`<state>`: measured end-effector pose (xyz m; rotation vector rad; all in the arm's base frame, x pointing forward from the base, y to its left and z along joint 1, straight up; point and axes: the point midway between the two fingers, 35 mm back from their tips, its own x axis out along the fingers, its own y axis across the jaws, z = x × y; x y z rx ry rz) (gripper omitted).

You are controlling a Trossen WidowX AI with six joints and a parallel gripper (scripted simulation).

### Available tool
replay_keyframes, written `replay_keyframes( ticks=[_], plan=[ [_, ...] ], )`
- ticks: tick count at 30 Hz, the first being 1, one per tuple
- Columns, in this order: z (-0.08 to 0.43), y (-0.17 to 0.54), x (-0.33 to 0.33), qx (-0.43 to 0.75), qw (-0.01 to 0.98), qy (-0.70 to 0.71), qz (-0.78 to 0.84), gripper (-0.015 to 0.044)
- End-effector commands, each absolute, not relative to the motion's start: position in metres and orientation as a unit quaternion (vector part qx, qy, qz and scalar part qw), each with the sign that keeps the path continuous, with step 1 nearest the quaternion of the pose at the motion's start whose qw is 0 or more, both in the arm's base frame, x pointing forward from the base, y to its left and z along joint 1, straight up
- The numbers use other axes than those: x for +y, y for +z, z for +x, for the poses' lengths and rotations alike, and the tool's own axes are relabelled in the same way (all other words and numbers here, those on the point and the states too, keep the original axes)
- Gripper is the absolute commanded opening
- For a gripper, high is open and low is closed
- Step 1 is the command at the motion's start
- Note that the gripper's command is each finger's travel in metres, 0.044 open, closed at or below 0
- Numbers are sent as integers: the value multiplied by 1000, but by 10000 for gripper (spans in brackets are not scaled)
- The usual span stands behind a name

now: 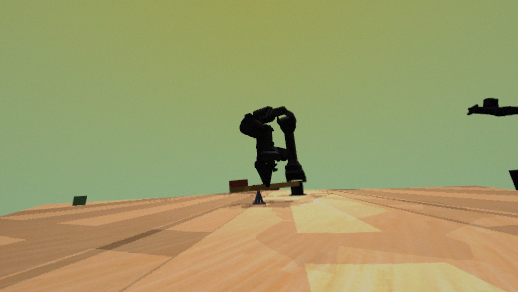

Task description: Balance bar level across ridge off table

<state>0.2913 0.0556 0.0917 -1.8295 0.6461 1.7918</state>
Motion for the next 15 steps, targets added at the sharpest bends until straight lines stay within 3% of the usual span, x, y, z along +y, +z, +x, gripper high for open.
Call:
replay_keyframes(
  ticks=[1,15],
  plan=[
    [292,91,55,239,249,656,-672,0],
    [292,90,55,239,249,656,-672,0]
  ],
)
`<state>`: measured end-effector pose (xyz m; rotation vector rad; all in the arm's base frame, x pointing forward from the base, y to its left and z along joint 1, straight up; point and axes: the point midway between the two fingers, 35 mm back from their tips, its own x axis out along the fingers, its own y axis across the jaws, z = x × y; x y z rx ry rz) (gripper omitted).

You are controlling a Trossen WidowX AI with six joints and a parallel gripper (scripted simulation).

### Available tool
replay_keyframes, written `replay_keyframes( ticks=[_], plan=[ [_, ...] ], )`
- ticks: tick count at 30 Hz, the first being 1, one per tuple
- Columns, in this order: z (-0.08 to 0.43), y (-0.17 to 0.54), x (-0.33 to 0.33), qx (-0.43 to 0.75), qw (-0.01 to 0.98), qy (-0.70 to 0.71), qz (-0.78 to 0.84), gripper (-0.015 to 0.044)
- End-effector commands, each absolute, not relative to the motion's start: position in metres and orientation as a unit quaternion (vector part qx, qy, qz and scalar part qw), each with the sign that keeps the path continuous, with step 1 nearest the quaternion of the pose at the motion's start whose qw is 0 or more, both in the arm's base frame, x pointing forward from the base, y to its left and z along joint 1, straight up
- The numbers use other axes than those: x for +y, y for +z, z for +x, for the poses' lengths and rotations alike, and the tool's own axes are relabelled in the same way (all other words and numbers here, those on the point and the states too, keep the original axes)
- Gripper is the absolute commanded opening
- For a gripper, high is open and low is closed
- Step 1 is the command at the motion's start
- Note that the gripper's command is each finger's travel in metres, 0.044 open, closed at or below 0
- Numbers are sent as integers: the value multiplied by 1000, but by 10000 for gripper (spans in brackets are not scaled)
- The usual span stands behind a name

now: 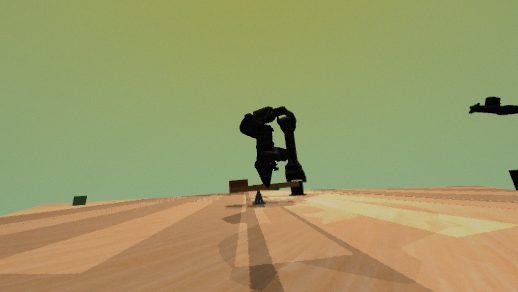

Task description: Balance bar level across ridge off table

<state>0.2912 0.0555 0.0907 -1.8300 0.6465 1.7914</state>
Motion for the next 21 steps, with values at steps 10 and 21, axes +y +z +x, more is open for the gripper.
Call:
replay_keyframes(
  ticks=[10,21],
  plan=[
    [291,89,55,239,249,656,-672,0],
    [291,88,55,239,249,656,-672,0]
  ],
)
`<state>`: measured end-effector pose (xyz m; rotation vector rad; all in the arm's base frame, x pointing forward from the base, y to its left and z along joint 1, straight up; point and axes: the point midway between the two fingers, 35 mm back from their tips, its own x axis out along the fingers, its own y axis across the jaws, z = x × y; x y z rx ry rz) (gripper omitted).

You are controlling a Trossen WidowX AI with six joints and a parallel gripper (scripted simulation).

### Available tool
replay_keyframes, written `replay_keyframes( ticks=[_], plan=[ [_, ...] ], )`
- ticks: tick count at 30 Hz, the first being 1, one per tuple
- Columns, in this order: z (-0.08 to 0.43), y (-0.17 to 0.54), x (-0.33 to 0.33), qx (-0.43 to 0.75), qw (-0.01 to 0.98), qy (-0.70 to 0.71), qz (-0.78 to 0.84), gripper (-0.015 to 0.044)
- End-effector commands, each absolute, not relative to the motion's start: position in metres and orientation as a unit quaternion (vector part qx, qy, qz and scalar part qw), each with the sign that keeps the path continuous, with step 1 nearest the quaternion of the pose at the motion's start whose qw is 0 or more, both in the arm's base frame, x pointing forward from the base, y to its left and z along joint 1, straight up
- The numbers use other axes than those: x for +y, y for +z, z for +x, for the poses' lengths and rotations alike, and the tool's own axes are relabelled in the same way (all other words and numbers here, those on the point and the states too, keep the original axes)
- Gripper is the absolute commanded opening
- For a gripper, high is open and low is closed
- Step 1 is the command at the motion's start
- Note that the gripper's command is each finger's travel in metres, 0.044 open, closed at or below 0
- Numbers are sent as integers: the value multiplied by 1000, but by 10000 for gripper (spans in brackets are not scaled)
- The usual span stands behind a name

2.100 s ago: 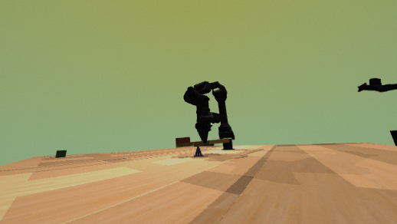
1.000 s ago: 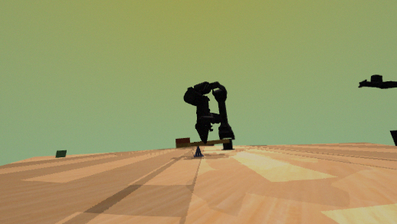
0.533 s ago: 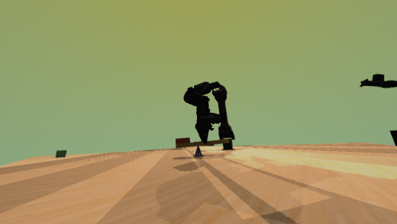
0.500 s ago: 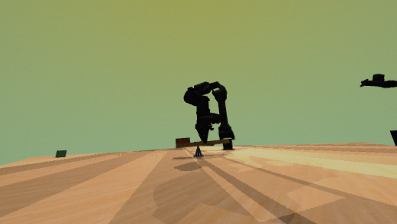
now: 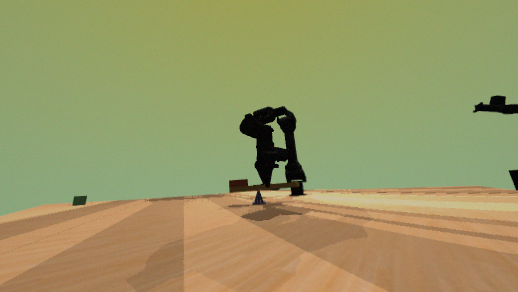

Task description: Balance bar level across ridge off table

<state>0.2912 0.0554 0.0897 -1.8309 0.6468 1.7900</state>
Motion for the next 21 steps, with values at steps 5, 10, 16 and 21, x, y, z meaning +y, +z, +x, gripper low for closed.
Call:
replay_keyframes(
  ticks=[5,10,16,21],
  plan=[
    [291,88,55,239,249,656,-672,0],
    [291,87,55,239,249,656,-672,0],
    [291,87,55,239,249,656,-672,0],
    [291,86,55,239,249,656,-672,0]
  ],
)
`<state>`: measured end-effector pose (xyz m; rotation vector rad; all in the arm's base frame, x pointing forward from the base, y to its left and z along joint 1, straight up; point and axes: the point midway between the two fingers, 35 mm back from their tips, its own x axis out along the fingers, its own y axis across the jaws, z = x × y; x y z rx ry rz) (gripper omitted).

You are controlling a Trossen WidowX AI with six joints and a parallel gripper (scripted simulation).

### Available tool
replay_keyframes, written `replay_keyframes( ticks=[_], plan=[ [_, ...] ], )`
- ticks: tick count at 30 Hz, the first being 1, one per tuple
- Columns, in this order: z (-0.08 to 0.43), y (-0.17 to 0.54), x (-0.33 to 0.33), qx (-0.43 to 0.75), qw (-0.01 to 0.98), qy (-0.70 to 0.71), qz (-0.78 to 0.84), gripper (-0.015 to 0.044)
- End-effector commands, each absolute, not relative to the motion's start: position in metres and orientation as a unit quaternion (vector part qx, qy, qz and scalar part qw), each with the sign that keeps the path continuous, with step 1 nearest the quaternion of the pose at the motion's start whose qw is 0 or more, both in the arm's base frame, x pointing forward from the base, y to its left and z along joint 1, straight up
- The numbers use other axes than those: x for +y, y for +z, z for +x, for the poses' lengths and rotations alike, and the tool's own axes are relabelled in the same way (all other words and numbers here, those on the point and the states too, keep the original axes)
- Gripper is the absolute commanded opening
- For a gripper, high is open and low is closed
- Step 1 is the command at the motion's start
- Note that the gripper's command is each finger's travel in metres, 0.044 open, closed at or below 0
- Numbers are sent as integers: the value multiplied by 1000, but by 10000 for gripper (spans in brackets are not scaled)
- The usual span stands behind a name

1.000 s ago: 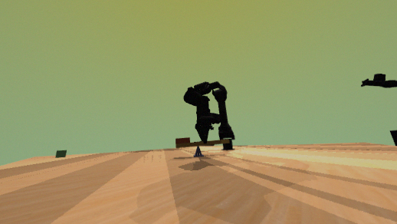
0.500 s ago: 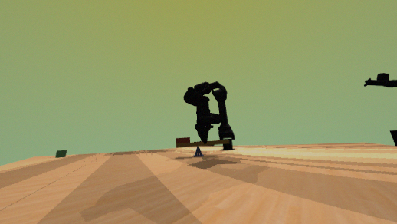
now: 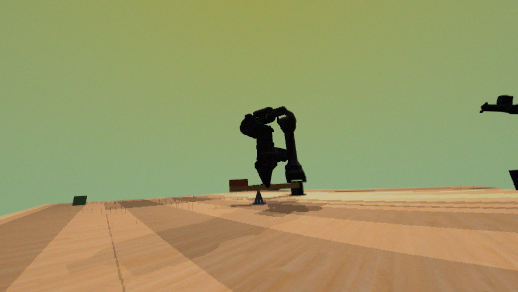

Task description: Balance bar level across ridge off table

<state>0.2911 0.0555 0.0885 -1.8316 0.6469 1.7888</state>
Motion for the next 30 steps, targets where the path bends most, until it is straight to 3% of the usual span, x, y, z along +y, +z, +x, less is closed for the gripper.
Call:
replay_keyframes(
  ticks=[1,30],
  plan=[
    [291,86,55,239,249,656,-672,0],
    [291,88,56,237,248,656,-672,0]
  ],
)
